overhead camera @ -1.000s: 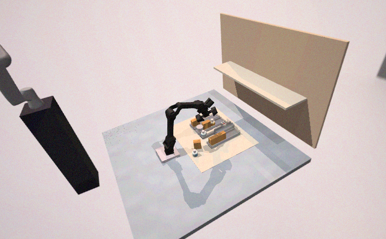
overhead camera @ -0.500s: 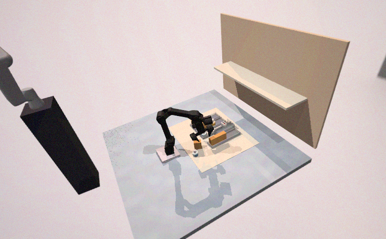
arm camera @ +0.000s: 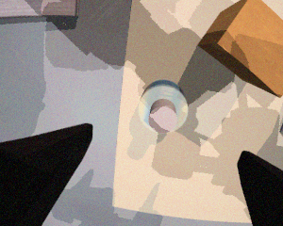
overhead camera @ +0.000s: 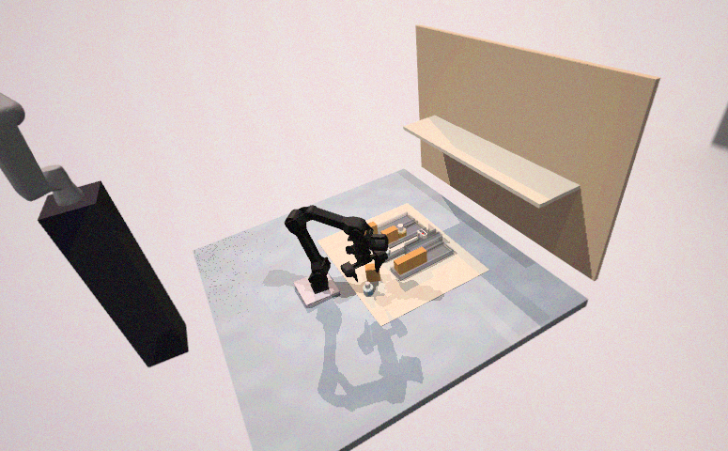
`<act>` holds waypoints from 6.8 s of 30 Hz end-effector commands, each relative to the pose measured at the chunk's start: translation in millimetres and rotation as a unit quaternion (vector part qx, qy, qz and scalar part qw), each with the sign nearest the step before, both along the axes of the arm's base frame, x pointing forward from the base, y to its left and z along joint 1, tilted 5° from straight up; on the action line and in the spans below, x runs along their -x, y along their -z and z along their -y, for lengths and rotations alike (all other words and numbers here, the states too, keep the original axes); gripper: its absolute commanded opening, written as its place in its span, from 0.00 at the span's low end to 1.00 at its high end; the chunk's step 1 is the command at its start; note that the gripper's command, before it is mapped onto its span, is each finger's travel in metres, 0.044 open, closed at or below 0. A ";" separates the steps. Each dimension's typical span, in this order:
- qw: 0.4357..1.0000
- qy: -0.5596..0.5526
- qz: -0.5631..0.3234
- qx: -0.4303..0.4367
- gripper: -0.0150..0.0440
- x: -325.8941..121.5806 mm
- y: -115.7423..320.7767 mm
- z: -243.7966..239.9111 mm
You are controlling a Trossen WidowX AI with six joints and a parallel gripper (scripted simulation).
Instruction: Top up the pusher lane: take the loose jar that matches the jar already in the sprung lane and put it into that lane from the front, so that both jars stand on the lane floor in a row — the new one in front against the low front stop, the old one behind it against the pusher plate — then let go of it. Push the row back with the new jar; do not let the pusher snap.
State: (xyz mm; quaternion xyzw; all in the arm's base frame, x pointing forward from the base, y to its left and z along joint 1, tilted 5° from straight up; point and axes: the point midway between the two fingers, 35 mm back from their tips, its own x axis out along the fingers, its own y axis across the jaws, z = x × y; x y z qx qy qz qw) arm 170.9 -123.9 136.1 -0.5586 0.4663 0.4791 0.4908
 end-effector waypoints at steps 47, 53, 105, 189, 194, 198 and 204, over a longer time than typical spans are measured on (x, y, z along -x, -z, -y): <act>1.000 -0.002 -0.006 -0.001 0.56 -4.2 72.1 3.6; 1.000 -0.002 -0.006 -0.001 0.45 -4.2 72.1 3.6; 0.965 0.259 0.015 -0.030 0.25 -54.0 -19.5 -45.0; 0.716 0.693 0.029 -0.080 0.25 -118.2 38.5 -162.1; 0.716 0.693 0.029 -0.080 0.25 -120.5 38.2 -162.3; 0.716 0.693 0.029 -0.080 0.25 -122.5 38.0 -162.5; 0.716 0.693 0.029 -0.080 0.25 -125.3 37.7 -162.9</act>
